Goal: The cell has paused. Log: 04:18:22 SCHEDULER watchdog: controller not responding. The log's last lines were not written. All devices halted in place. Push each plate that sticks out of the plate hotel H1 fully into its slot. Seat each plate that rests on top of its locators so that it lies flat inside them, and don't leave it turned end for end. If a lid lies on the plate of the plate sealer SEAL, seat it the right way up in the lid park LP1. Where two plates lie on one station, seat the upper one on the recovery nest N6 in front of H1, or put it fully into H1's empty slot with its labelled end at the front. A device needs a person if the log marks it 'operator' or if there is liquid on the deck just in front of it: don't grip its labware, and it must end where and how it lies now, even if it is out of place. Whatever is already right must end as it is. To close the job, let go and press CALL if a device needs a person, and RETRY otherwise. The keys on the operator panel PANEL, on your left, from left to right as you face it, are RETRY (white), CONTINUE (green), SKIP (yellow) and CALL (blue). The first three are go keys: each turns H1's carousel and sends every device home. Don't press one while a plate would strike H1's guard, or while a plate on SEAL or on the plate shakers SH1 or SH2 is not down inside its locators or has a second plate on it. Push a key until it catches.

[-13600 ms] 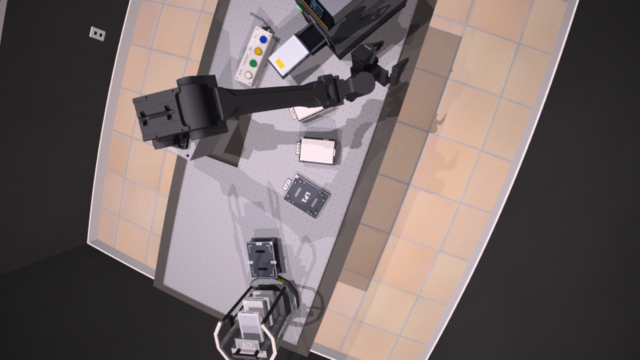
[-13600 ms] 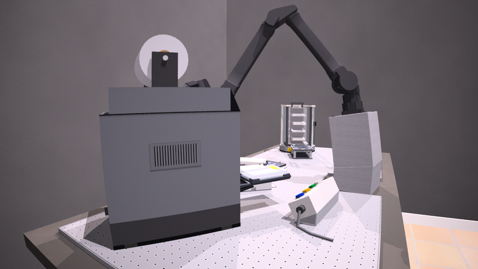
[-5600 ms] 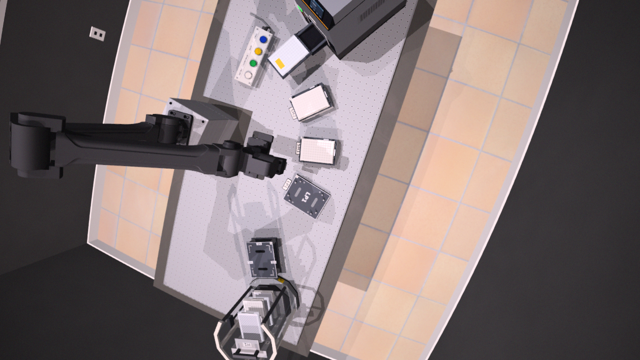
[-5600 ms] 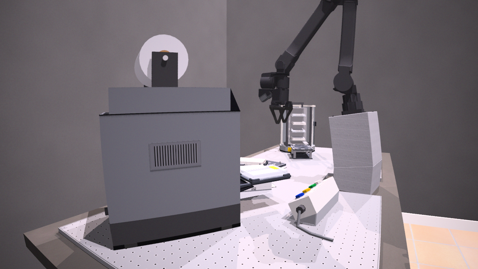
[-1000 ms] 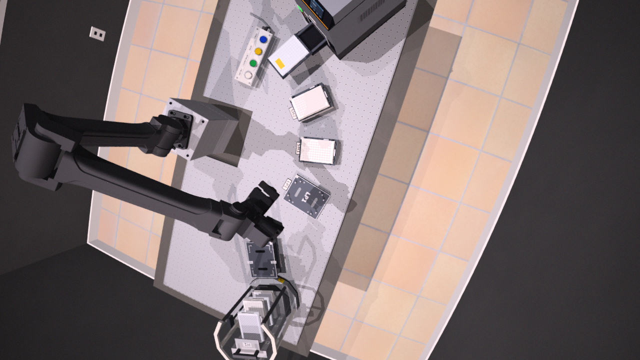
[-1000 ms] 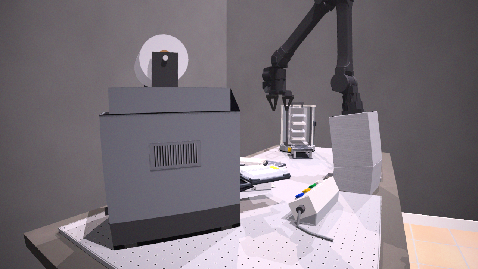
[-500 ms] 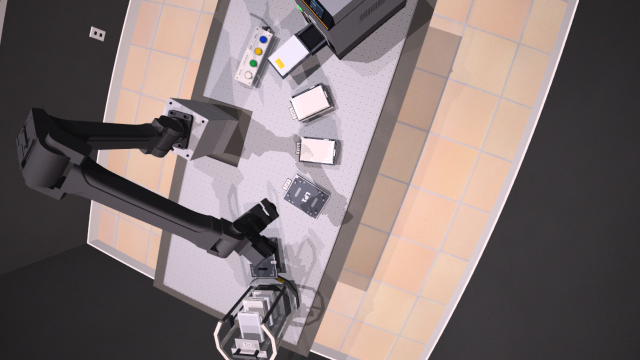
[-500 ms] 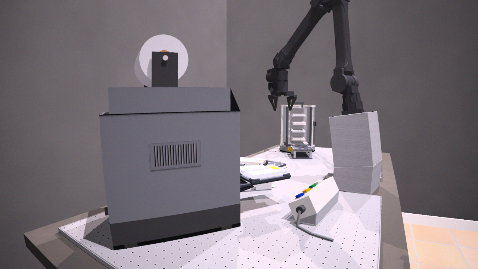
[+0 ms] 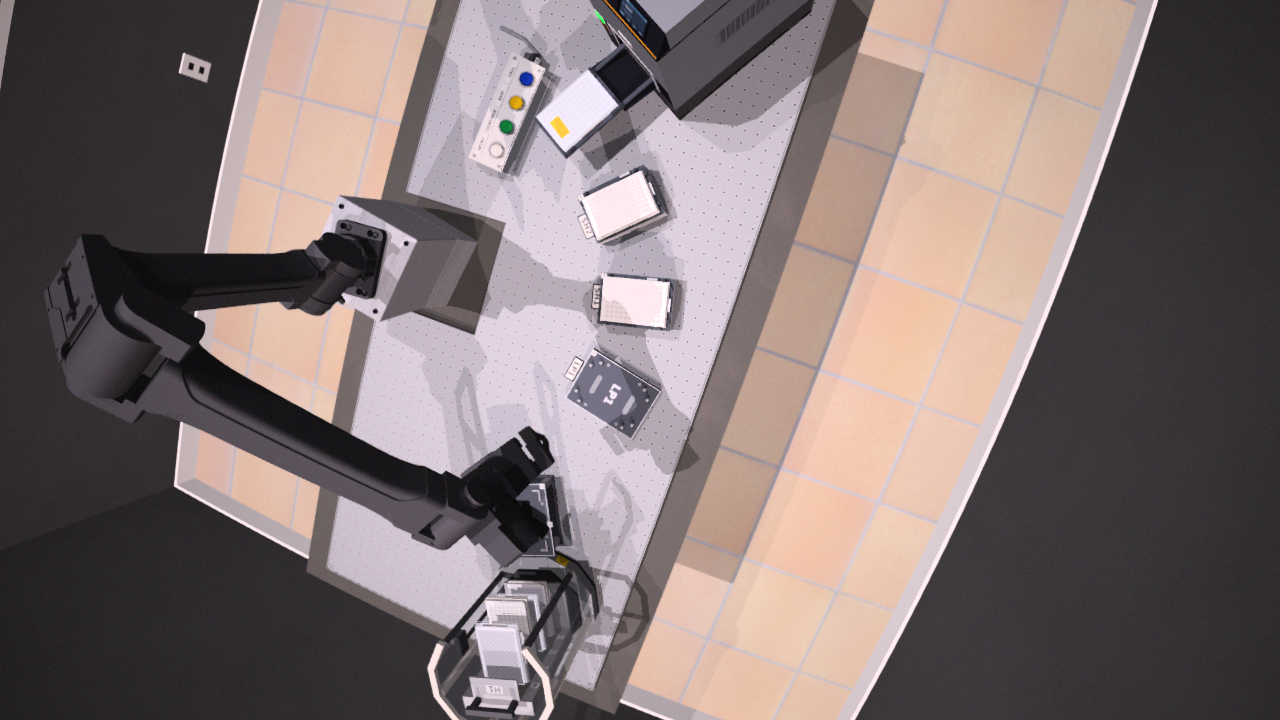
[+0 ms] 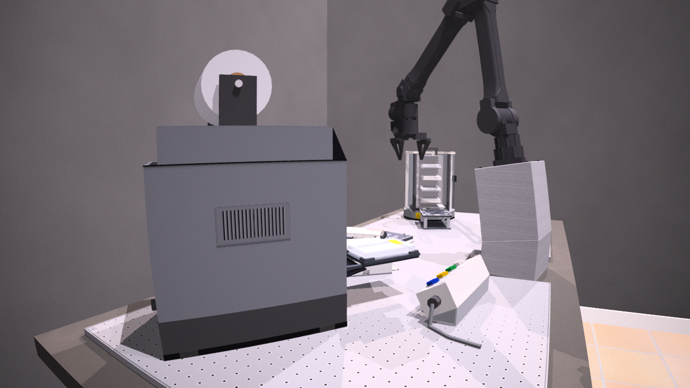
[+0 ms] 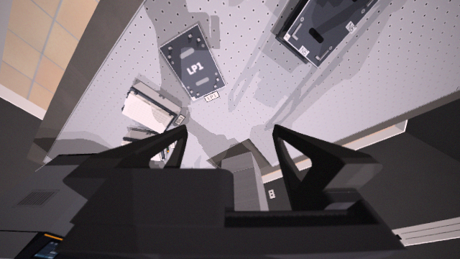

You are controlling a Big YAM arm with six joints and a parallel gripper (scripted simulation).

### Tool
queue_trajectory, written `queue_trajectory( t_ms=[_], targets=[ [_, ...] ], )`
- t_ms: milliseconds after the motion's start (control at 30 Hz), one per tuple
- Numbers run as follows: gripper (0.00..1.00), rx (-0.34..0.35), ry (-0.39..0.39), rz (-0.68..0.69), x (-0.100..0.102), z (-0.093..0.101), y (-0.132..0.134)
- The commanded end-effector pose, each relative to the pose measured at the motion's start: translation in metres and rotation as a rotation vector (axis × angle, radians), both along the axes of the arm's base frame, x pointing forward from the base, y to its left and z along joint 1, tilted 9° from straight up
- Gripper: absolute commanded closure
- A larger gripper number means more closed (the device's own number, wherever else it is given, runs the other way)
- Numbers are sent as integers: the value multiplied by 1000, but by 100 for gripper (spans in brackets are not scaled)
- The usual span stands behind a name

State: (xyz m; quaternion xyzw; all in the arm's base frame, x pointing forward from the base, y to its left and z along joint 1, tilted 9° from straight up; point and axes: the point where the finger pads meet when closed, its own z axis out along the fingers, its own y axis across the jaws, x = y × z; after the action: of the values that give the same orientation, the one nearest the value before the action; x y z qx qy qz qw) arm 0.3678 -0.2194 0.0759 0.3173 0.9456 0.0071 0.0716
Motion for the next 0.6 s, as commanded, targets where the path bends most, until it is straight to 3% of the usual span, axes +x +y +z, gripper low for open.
queue_trajectory(
  t_ms=[0,33,533,567],
  targets=[
    [0,-37,-63,18,20,32,-20],
    [0,-23,-41,18,19,21,-23],
    [0,-25,-40,18,23,23,-67],
    [0,-43,-64,18,24,38,-71]
  ],
)
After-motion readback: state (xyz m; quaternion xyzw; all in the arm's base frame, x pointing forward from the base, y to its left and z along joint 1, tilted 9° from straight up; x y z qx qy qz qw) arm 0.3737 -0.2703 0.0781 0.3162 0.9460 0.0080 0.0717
